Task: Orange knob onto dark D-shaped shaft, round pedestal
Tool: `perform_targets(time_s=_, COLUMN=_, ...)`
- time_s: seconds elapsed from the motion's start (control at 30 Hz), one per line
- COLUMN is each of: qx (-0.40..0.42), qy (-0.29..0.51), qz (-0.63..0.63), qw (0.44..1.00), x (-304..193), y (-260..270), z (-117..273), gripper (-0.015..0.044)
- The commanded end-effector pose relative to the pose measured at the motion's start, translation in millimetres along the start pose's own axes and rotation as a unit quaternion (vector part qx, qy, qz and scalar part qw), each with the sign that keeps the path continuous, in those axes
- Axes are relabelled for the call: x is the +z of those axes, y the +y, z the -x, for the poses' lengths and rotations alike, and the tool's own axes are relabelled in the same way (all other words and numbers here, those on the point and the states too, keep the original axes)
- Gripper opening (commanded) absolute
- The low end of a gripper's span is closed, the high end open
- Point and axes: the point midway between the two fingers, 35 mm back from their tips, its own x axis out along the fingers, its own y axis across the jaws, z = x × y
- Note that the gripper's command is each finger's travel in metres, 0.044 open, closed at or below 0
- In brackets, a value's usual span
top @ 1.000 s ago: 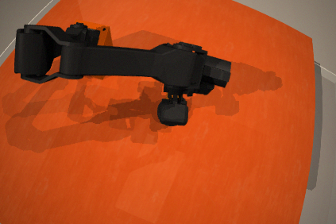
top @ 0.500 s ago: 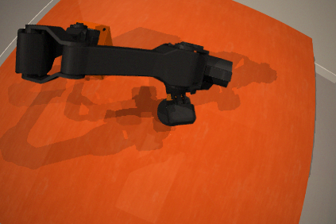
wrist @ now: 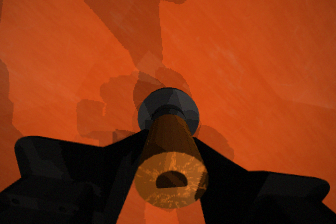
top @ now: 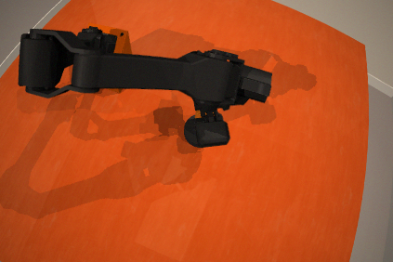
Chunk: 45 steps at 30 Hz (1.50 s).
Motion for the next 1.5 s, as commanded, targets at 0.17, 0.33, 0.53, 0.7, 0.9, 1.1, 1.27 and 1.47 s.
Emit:
perform_targets(time_s=0.17, qx=-0.002, qy=0.0, qz=0.028, qw=1.0, x=-3.3, y=-0.1, z=4.0, gripper=0.0)
perform_targets(time_s=0.33, qx=-0.002, qy=0.0, qz=0.106, qw=0.994, x=-2.9, y=-1.1, z=4.1, gripper=0.0)
perform_targets(time_s=0.53, qx=-0.002, qy=0.0, qz=0.106, qw=0.994, x=-1.5, y=-0.3, z=1.9, gripper=0.0)
perform_targets(time_s=0.7, qx=-0.002, qy=0.0, qz=0.106, qw=0.994, x=-2.3, y=0.0, z=1.2, gripper=0.0)
perform_targets(time_s=0.9, qx=-0.002, qy=0.0, qz=0.106, qw=0.994, x=-2.7, y=-0.6, z=-0.6, gripper=0.0)
perform_targets(time_s=1.1, qx=-0.002, qy=0.0, qz=0.106, qw=0.994, x=-2.7, y=-0.6, z=-0.5, gripper=0.0)
perform_targets(time_s=1.27, qx=-0.002, qy=0.0, qz=0.106, qw=0.994, x=-0.8, y=-0.1, z=3.6, gripper=0.0)
perform_targets(time_s=1.47, qx=-0.002, qy=0.0, qz=0.189, qw=0.982, x=0.4, y=-0.3, z=4.0, gripper=0.0)
